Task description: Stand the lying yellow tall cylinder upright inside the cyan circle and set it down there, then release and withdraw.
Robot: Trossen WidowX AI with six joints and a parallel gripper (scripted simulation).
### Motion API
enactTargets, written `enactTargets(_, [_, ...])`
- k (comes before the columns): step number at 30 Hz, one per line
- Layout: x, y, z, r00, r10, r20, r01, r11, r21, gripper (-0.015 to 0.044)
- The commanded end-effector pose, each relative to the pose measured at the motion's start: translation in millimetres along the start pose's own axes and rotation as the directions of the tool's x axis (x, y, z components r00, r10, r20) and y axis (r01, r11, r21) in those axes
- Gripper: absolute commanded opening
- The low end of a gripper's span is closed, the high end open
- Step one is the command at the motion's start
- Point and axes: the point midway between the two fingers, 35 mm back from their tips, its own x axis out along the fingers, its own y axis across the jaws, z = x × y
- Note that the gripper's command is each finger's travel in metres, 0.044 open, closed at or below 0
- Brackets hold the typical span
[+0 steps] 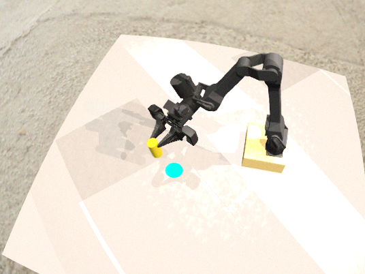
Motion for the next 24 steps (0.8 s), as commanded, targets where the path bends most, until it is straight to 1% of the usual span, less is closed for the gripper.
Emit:
enactTargets(1, [-3.7,4.0,-0.1,1.0,0.013,0.019,-0.013,1.0,-0.004,0.0105])
enactTargets(24, [-22.0,22.1,0.0,0.993,0.068,0.098,-0.063,0.997,-0.052,0.0105])
